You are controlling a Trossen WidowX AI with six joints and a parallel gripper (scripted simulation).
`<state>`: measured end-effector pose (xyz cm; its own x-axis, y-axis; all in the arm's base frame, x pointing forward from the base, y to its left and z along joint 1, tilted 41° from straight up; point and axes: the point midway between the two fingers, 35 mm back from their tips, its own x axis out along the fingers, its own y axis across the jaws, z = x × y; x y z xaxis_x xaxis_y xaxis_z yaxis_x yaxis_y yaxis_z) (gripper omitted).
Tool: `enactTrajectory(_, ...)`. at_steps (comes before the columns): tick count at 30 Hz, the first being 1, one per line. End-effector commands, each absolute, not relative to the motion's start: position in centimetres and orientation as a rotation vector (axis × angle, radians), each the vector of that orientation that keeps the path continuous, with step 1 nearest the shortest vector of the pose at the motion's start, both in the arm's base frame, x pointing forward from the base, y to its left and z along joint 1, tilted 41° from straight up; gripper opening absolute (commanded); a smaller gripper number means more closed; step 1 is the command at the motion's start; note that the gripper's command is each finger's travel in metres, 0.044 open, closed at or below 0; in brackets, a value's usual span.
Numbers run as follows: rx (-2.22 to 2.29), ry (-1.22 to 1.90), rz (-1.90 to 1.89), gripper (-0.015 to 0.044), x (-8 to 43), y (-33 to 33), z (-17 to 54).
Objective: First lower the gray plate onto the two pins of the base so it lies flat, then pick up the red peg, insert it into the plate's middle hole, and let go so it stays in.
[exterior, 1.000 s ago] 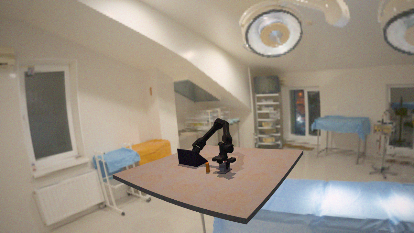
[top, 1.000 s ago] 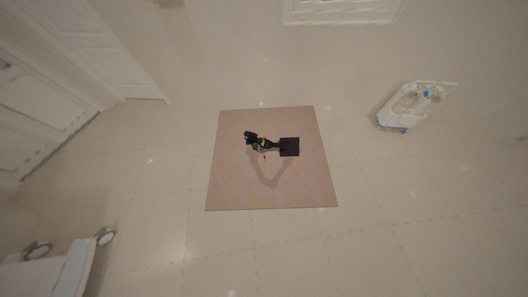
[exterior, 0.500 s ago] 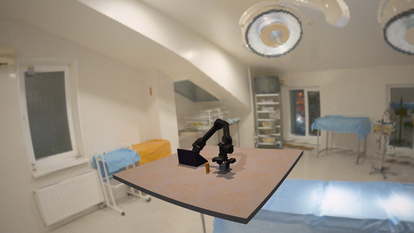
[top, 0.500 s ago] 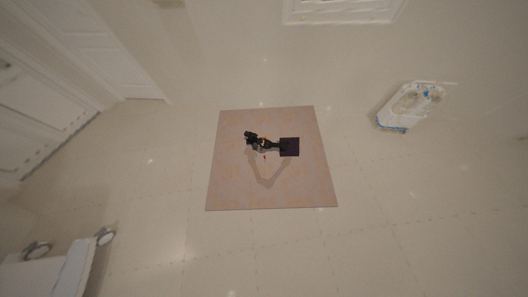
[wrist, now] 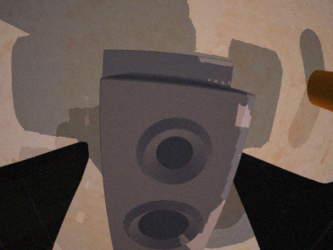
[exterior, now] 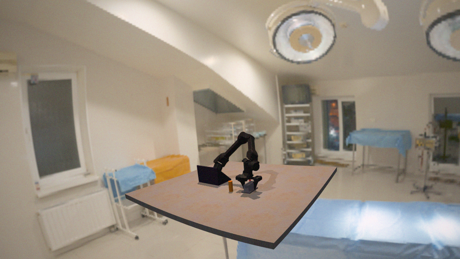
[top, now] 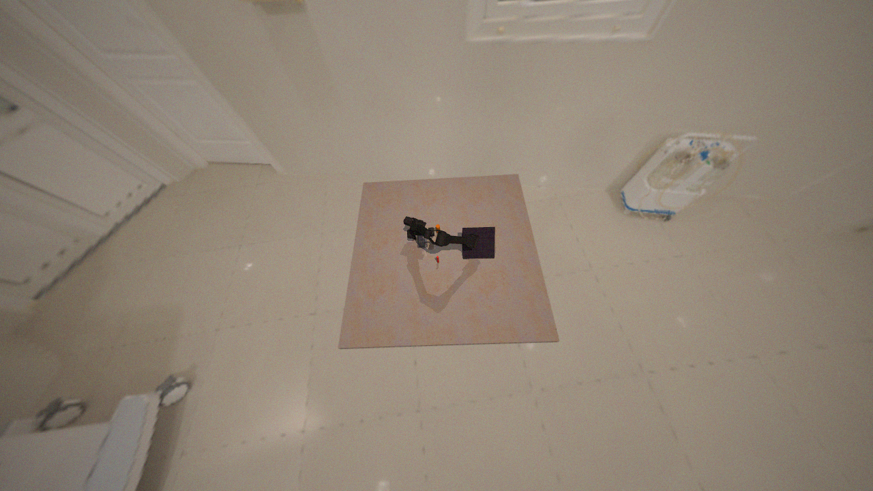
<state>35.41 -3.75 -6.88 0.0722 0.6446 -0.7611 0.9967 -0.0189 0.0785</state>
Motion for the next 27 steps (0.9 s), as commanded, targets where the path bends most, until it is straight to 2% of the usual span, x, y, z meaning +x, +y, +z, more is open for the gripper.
enactTrajectory(1,1.730,1.638,-0.724,0.0440,35.4,-3.8,-6.9)
enactTrajectory(10,1.723,1.643,-0.735,0.0440,34.7,-11.8,2.5)
enactTrajectory(13,1.723,1.643,-0.735,0.0440,34.9,-12.3,2.7)
enactTrajectory(20,1.710,1.644,-0.720,0.0440,34.7,-11.7,3.4)
enactTrajectory(27,1.587,1.658,-0.562,0.0440,31.0,-5.1,9.9)
